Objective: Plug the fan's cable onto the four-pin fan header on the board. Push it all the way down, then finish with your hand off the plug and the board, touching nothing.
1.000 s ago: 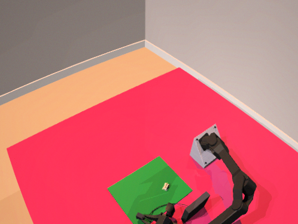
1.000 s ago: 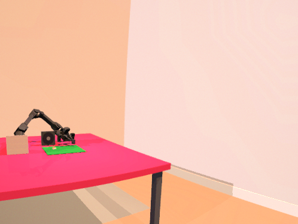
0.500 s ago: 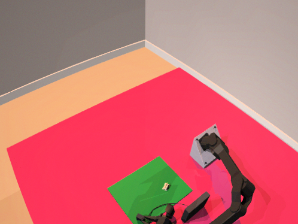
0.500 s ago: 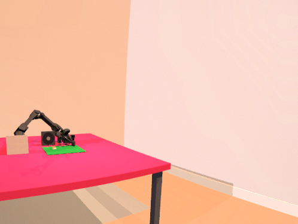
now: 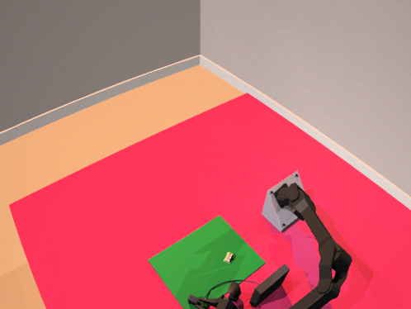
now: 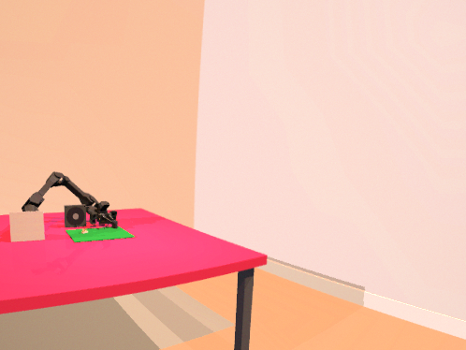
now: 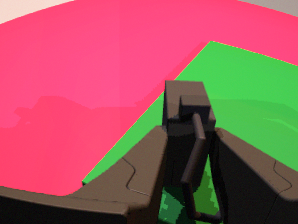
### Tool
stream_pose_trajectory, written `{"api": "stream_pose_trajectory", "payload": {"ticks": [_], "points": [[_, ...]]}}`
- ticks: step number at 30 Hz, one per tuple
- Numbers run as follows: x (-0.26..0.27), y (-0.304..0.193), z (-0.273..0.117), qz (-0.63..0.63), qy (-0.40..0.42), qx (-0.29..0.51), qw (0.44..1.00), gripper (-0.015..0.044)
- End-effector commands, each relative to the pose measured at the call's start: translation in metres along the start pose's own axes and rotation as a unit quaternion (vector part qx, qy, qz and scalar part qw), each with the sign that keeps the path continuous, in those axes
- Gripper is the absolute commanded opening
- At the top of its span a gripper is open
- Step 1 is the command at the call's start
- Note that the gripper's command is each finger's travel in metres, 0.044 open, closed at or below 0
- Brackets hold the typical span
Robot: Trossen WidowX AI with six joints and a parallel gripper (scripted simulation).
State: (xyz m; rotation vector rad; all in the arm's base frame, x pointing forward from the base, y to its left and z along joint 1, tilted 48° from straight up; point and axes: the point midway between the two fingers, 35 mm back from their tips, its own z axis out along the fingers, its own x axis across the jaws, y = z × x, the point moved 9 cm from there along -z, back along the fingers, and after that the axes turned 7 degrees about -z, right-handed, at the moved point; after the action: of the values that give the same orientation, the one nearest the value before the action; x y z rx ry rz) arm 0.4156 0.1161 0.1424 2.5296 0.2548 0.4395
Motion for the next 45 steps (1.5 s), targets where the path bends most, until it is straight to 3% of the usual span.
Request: {"api": "stream_pose_trajectory", "payload": {"ticks": [1,31,36,45], "points": [[0.0000,0.0010,0.0002,0.001,0.000,0.000,1.000,0.0000],[0.0000,0.0010,0.0002,0.001,0.000,0.000,1.000,0.0000],[0.0000,0.0000,0.0000,0.000,0.000,0.000,1.000,0.0131],[0.0000,0.0000,0.0000,0.000,0.000,0.000,1.000,0.0140]]}}
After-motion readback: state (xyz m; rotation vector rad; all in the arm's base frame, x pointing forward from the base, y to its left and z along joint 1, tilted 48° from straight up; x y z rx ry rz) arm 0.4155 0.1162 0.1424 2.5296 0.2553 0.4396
